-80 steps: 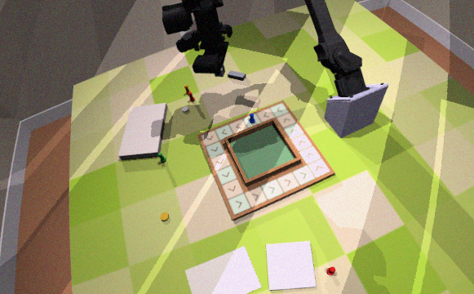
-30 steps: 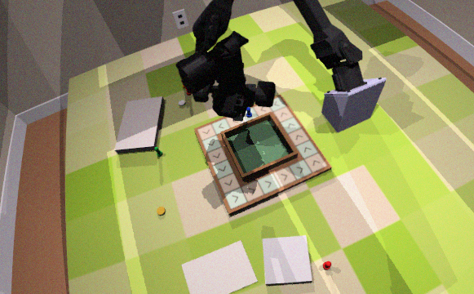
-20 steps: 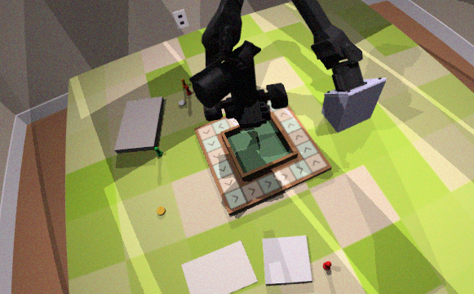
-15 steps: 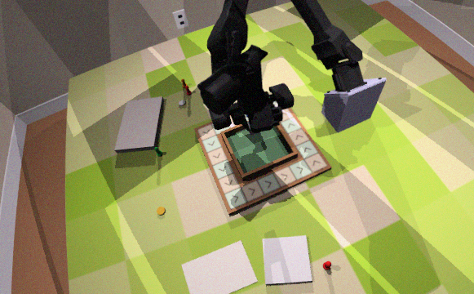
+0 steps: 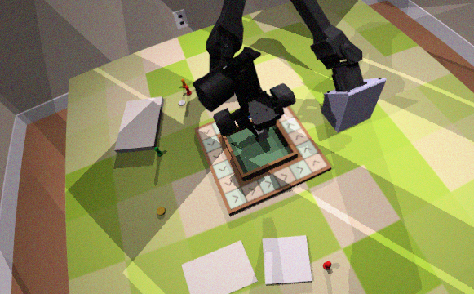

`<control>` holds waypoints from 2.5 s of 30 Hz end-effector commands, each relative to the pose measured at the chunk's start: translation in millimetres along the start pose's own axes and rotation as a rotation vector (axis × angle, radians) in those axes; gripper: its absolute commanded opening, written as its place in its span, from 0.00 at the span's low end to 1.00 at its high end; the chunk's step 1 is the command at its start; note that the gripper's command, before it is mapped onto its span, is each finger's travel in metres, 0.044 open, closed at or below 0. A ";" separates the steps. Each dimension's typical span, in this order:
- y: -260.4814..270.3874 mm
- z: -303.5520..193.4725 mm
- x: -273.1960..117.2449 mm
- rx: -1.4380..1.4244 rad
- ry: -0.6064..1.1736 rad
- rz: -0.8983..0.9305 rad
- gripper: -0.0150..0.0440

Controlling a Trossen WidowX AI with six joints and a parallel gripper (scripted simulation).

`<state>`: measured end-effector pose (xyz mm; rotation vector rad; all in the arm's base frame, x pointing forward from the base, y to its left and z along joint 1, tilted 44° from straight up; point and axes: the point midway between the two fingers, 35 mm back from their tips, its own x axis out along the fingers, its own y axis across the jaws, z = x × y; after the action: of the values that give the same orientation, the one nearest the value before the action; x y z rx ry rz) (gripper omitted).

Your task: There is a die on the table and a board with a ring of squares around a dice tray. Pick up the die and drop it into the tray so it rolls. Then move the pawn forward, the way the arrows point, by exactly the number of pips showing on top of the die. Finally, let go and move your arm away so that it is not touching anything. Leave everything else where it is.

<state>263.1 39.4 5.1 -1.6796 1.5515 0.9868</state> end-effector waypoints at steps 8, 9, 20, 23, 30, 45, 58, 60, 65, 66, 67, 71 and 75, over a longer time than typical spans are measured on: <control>4.3 1.3 4.9 -0.015 -0.345 0.013 0.25; 4.2 1.4 4.9 -0.017 -0.377 0.007 0.25; 3.9 0.2 5.1 -0.034 -0.633 -0.091 0.25; -2.3 -10.3 -18.6 -0.034 -0.633 -0.091 0.25; -3.2 -19.6 -36.5 -0.034 -0.633 -0.092 0.25; -3.7 -20.1 -35.5 -0.035 -0.628 -0.088 0.25; -3.7 -20.1 -35.5 -0.035 -0.628 -0.088 0.61; -3.2 -17.2 -48.0 -0.034 -0.630 -0.089 0.70; -0.1 -11.2 -74.6 -0.034 -0.635 -0.091 0.92; -0.1 -11.2 -74.6 -0.034 -0.635 -0.091 0.97; 0.2 -10.5 -72.7 -0.032 -0.619 -0.083 1.00; 3.2 -2.4 -41.9 -0.005 -0.268 0.009 1.00; -2.5 2.0 -27.5 0.007 0.146 -0.064 1.00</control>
<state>260.5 55.8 38.1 -1.5699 1.4576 1.0745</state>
